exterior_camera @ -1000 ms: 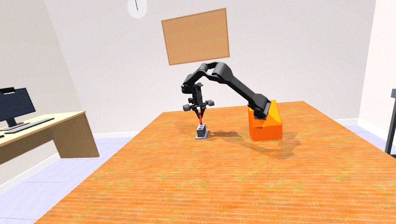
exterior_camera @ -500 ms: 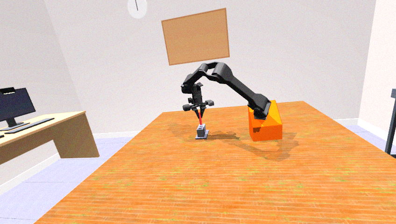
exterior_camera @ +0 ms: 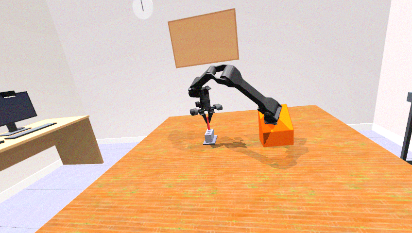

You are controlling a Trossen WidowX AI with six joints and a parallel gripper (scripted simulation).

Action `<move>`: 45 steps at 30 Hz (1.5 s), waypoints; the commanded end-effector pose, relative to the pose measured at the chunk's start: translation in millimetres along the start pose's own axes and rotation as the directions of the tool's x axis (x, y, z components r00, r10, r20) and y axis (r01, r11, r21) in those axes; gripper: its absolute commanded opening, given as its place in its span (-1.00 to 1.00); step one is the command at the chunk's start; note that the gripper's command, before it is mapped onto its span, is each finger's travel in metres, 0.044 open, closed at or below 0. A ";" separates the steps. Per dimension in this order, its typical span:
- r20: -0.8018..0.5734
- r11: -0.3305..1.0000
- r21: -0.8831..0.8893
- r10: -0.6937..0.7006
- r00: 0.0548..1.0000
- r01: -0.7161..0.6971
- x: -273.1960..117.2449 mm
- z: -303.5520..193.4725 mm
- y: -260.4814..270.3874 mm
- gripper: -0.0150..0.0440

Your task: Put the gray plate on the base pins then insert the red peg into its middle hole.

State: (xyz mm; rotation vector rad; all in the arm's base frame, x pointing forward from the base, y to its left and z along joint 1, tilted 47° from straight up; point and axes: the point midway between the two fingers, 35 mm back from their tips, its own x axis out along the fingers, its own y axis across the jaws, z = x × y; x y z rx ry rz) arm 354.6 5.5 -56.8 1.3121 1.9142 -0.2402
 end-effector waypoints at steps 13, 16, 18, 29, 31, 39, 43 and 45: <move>0.002 1.000 -0.002 0.000 1.000 0.000 -0.5 -0.2 0.5 -0.49; 0.001 1.000 -0.001 0.000 1.000 0.000 -0.4 -0.3 0.4 -0.49; 0.001 1.000 -0.001 0.000 1.000 0.000 -0.1 -0.3 0.4 -0.49; 0.003 1.000 -0.005 0.000 1.000 0.000 14.1 -0.4 0.9 -0.49; 0.003 1.000 -0.006 -0.001 1.000 0.001 15.8 -0.2 1.2 -0.49; 0.008 1.000 -0.014 -0.002 1.000 0.002 14.1 0.6 2.9 -0.49; 0.008 1.000 -0.014 -0.002 1.000 0.002 14.1 0.6 2.9 -0.49; 0.008 1.000 -0.014 -0.002 1.000 0.002 14.7 0.6 2.8 -0.49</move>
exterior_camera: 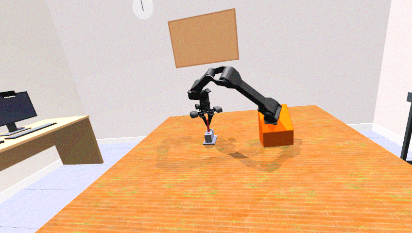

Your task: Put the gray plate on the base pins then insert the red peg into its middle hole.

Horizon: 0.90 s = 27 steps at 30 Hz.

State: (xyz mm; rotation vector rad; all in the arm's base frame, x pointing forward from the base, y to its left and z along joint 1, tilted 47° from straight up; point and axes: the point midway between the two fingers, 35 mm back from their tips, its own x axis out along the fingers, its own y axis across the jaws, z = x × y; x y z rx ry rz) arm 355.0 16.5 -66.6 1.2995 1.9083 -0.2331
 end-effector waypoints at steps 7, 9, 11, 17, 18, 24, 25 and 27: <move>0.000 1.000 -0.001 0.000 1.000 0.000 2.2 -0.9 -0.8 -0.49; 0.000 1.000 -0.001 0.000 1.000 0.000 2.4 -1.0 -0.8 -0.49; 0.000 1.000 -0.001 0.000 1.000 0.000 2.7 -1.1 -0.9 -0.49; 0.003 1.000 -0.008 0.000 1.000 0.000 2.2 -0.3 0.0 -0.49; 0.003 1.000 -0.008 0.000 1.000 0.000 2.2 -0.3 0.0 -0.49; 0.003 1.000 -0.008 0.000 1.000 0.000 2.2 -0.3 0.0 -0.40; 0.003 1.000 -0.008 0.000 1.000 0.000 2.2 -0.3 0.0 -0.31; 0.003 1.000 -0.008 0.000 1.000 0.000 2.2 -0.3 0.0 -0.14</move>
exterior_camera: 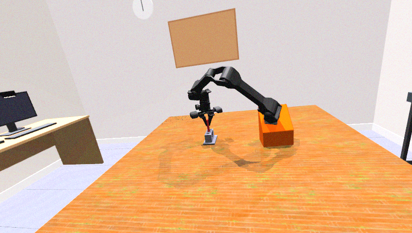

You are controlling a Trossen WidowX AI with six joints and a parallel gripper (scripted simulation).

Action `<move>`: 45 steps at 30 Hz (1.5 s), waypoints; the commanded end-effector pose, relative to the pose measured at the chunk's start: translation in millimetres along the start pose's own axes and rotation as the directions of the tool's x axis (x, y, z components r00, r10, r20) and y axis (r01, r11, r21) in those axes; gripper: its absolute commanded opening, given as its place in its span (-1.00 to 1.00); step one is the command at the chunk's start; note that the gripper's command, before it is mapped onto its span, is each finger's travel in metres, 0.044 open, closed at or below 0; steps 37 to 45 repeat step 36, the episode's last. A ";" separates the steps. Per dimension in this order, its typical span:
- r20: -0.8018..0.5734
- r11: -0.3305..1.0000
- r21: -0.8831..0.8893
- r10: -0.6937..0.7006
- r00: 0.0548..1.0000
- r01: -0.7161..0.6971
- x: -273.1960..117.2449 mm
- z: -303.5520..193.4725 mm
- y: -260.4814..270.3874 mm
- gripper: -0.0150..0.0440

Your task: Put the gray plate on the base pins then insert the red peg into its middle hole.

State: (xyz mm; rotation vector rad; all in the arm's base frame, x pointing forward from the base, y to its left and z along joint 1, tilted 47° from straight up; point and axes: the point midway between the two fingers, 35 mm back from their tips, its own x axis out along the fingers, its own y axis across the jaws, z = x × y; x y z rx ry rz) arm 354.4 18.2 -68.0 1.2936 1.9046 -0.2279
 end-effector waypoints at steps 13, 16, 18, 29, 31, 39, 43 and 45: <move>-0.001 1.000 0.002 0.000 1.000 0.000 -0.6 0.1 0.0 0.02; -0.004 1.000 0.008 0.001 1.000 -0.001 -2.3 0.0 -0.1 0.02; -0.007 1.000 0.013 0.001 1.000 -0.001 -4.2 -0.8 -1.0 0.02; -0.007 1.000 0.014 0.001 1.000 -0.001 -10.5 -3.2 -3.4 0.02; -0.007 1.000 0.014 0.001 1.000 -0.001 -11.7 -3.7 -3.6 0.02; -0.007 1.000 0.014 0.001 1.000 -0.001 -14.7 -4.8 -4.4 0.02; -0.007 1.000 0.014 0.001 1.000 -0.001 -14.7 -4.8 -4.4 0.02; -0.007 1.000 0.014 0.001 1.000 -0.001 -14.7 -4.8 -4.4 0.02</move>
